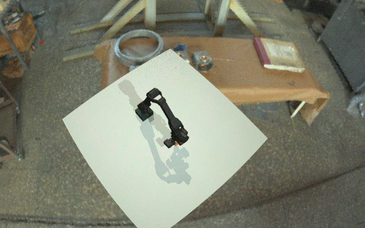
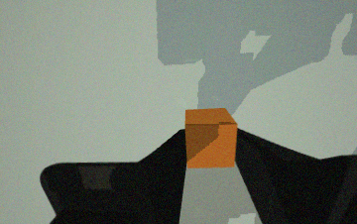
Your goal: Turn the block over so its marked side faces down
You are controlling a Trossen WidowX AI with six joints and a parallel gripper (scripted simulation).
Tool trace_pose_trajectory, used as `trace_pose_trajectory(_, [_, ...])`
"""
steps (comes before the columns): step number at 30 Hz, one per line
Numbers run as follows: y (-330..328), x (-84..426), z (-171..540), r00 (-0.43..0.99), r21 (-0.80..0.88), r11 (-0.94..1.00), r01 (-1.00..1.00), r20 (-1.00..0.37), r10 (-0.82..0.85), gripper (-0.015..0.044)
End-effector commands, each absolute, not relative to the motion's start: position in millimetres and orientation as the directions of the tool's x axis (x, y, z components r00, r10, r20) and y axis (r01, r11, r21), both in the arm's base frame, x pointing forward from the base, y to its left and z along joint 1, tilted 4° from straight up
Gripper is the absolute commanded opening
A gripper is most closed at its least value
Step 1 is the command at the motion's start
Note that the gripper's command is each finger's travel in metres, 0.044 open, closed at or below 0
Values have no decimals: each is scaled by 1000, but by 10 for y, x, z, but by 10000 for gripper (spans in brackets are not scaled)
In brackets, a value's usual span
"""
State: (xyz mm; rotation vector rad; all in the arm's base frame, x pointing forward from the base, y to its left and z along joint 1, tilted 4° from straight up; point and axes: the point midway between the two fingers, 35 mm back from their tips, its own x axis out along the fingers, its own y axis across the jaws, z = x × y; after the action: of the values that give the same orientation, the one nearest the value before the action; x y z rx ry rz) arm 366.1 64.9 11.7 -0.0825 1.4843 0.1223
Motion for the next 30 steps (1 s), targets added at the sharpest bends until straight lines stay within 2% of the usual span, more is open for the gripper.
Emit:
trace_pose_trajectory(1, [648, 3668, 131, 150, 18, 991, -130, -988, 37, 0])
trace_pose_trajectory(22, [639, 3601, 107, 450, 19, 991, -129, -890, 76, 0])
trace_pose_trajectory(30, [639, 3600, 94, 478, 19, 991, -129, -875, 79, 0])
